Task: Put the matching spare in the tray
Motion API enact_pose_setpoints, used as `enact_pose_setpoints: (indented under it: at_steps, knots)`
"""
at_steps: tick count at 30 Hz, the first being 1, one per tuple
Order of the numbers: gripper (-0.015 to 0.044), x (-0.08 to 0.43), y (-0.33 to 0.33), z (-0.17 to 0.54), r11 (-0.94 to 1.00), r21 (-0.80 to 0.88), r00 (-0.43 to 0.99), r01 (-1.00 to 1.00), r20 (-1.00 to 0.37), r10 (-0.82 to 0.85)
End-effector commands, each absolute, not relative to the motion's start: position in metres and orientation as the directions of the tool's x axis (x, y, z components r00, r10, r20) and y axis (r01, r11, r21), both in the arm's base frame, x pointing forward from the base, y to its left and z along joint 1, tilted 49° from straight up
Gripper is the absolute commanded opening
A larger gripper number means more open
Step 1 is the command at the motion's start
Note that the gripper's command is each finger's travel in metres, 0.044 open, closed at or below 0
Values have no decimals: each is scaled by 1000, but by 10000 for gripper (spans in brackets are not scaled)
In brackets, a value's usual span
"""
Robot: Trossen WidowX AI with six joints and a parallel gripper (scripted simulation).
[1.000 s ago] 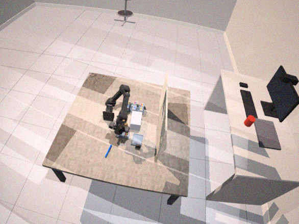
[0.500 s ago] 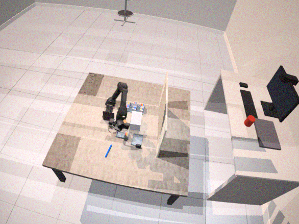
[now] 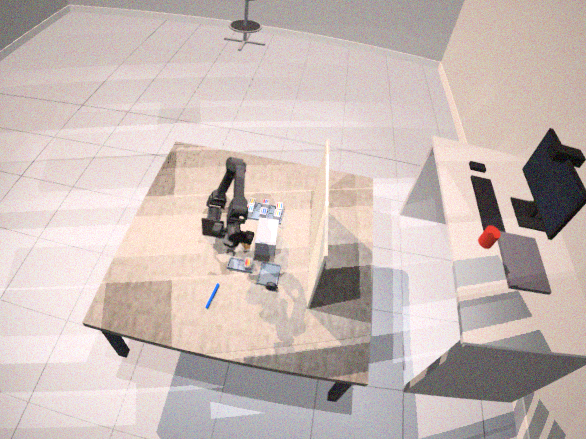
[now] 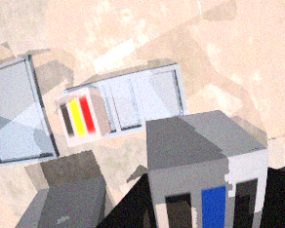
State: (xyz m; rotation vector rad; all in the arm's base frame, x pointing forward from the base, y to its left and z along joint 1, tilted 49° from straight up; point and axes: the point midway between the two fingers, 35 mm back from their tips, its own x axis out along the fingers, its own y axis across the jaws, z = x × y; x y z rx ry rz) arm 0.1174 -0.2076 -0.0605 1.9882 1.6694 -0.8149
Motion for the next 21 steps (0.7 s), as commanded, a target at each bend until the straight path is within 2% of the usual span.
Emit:
enact_pose_setpoints:
  at_steps: [1, 21]
  knots:
    - [0, 125, -215, -60, -188, -49, 106, 981, -674, 731]
    - [0, 201, -249, -67, -191, -45, 110, 981, -681, 724]
